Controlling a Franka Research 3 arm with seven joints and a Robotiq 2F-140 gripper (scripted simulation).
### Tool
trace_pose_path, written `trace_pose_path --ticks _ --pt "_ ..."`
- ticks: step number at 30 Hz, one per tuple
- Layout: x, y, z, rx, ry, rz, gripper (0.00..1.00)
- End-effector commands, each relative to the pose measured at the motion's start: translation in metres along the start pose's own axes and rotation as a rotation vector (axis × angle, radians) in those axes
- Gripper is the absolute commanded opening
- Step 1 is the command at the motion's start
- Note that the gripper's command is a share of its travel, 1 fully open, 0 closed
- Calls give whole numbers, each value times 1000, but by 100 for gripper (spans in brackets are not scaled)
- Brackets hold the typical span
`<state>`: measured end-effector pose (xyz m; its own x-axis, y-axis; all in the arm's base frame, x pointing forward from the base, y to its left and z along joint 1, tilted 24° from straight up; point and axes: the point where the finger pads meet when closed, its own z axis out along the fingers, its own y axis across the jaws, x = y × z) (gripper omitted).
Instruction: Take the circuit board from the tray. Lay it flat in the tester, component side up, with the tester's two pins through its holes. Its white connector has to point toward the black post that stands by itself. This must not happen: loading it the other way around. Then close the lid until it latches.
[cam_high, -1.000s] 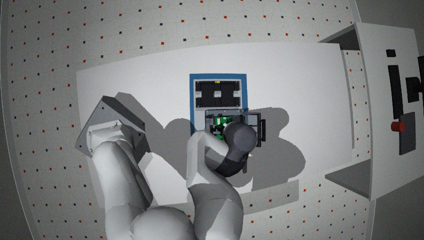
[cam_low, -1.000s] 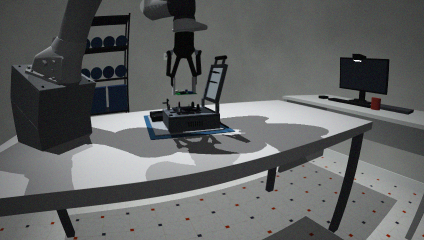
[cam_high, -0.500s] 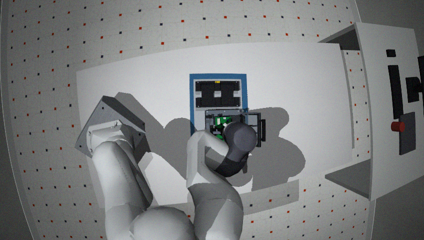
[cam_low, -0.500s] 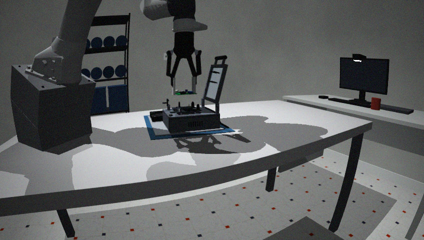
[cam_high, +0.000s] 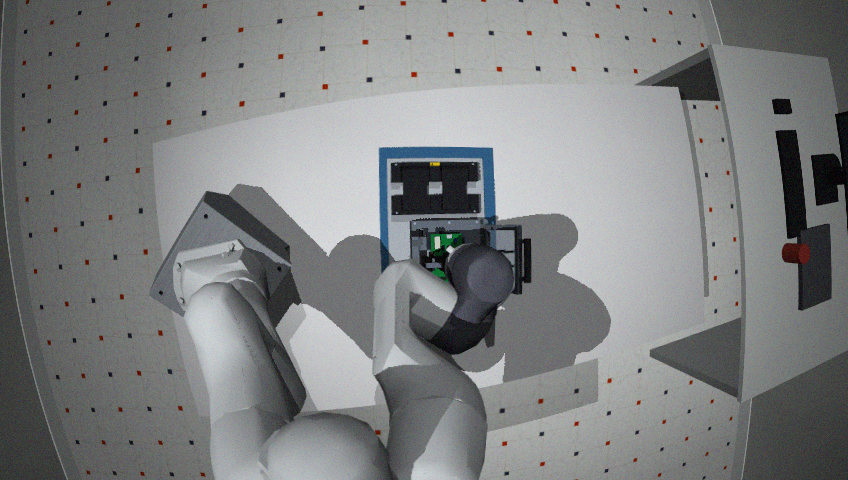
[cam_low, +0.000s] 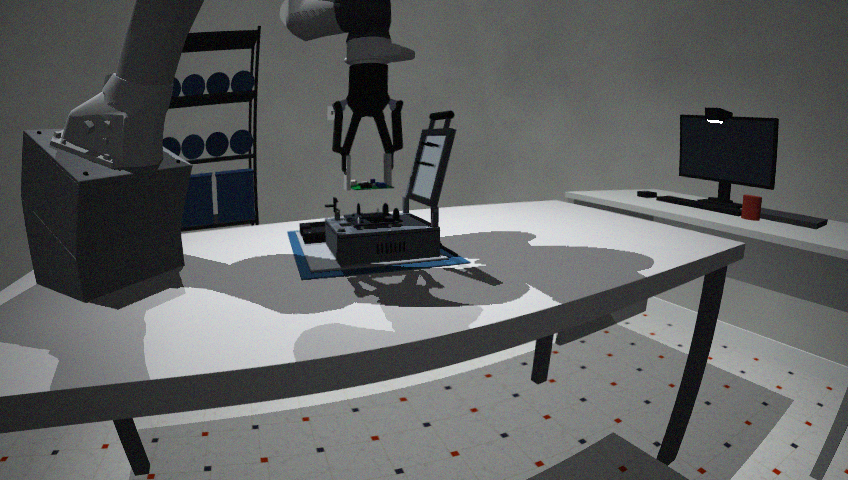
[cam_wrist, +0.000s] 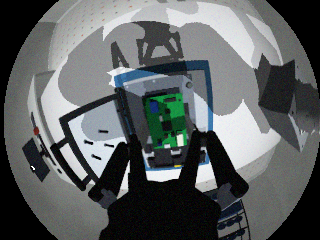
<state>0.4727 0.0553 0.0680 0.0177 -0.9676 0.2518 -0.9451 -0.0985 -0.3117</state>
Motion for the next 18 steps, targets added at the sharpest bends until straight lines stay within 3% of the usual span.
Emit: trace_pose_path --ticks 1,18 --pt "1 0 2 0 -2 3 46" --pt "1 -1 23 0 -2 3 46"
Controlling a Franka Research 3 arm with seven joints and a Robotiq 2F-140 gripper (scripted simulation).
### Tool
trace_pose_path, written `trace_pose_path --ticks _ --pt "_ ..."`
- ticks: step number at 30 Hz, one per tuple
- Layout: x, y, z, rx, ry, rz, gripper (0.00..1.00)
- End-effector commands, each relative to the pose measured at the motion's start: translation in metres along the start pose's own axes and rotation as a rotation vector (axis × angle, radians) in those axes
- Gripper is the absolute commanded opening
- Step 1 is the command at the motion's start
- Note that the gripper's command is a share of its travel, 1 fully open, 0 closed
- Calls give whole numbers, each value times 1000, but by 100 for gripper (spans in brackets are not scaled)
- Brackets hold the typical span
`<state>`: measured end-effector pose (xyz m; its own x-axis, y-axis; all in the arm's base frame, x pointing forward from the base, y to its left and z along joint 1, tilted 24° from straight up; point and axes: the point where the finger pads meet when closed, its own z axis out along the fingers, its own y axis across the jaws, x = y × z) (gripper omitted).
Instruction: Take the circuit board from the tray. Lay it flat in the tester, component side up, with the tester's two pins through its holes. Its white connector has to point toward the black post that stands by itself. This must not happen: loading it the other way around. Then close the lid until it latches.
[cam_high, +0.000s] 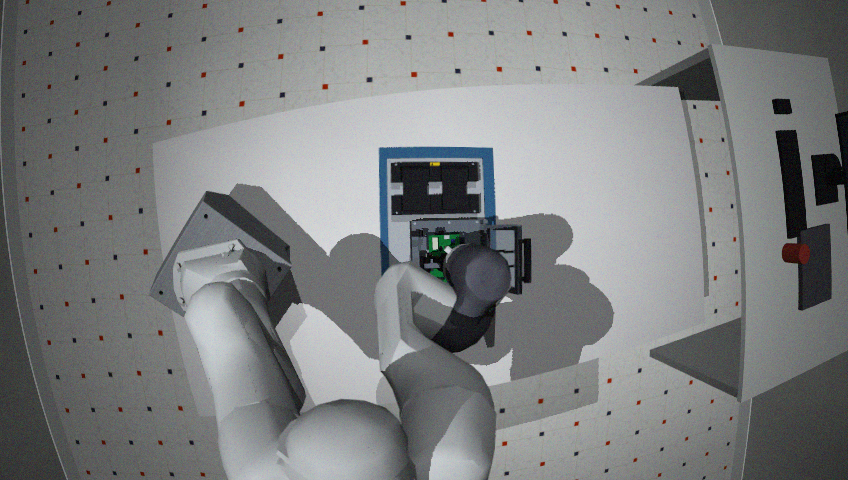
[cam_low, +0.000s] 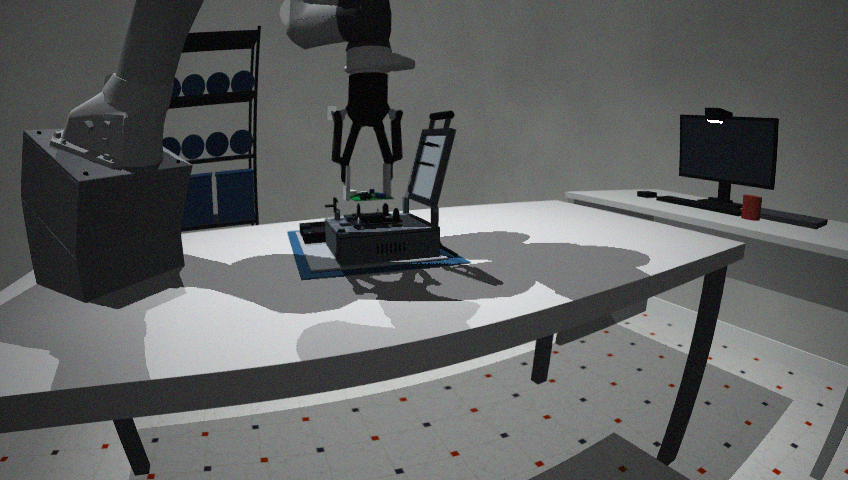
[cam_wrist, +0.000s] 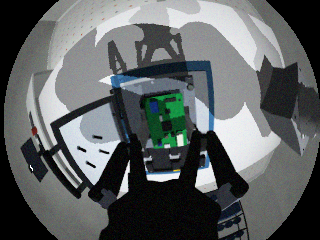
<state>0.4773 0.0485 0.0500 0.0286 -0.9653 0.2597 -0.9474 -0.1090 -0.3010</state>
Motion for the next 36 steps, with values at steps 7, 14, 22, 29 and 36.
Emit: trace_pose_path --ticks 7,14,22,29,36 --pt "-1 -3 16 8 -6 16 46" --pt "0 -3 23 8 -6 16 46" --pt "0 -3 26 8 -6 16 46" --pt "0 -3 26 8 -6 16 46" --pt "0 -3 26 8 -6 16 46"
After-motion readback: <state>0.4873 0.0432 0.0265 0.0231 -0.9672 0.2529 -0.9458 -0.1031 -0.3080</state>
